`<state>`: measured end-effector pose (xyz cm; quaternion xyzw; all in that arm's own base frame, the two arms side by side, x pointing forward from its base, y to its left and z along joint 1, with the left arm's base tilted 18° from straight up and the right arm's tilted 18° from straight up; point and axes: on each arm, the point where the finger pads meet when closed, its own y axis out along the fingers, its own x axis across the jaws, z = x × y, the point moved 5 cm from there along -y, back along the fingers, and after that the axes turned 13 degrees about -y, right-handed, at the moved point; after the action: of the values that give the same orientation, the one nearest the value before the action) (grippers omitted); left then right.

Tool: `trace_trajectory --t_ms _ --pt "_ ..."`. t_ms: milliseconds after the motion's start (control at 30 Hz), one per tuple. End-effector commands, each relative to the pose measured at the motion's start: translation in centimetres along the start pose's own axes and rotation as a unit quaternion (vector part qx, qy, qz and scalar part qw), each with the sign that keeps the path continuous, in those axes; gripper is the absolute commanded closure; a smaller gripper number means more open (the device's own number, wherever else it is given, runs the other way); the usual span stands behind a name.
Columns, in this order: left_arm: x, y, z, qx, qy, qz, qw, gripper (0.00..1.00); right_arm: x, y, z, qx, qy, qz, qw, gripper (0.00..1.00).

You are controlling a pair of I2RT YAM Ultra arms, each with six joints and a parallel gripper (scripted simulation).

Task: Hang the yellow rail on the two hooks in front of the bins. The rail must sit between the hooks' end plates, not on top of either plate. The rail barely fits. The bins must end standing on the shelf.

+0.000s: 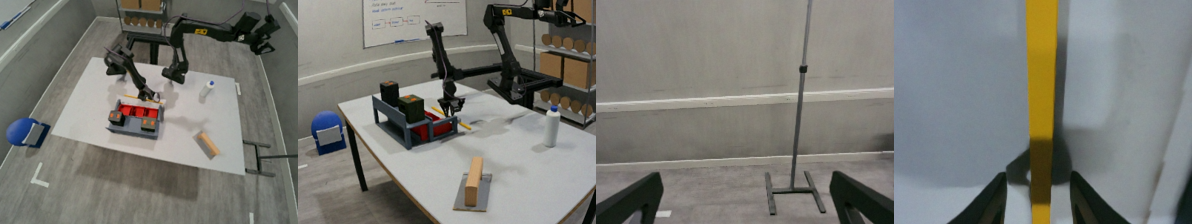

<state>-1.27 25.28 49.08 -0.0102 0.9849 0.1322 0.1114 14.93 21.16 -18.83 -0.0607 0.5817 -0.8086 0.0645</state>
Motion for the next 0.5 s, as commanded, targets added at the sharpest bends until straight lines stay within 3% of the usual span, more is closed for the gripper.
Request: trace_trajectory --t_ms 0,467 --pt "-0.05 -0.93 -1.48 -0.026 0.003 0.003 1.000 0.00 -1.18 -0.29 -1.33 -0.016 -0.002 0.016 1.000 0.64" --pt "-0.05 -0.93 -1.48 -0.026 0.003 0.003 1.000 0.00 -1.35 -0.62 -1.43 -0.019 -0.001 0.017 1.000 0.64"
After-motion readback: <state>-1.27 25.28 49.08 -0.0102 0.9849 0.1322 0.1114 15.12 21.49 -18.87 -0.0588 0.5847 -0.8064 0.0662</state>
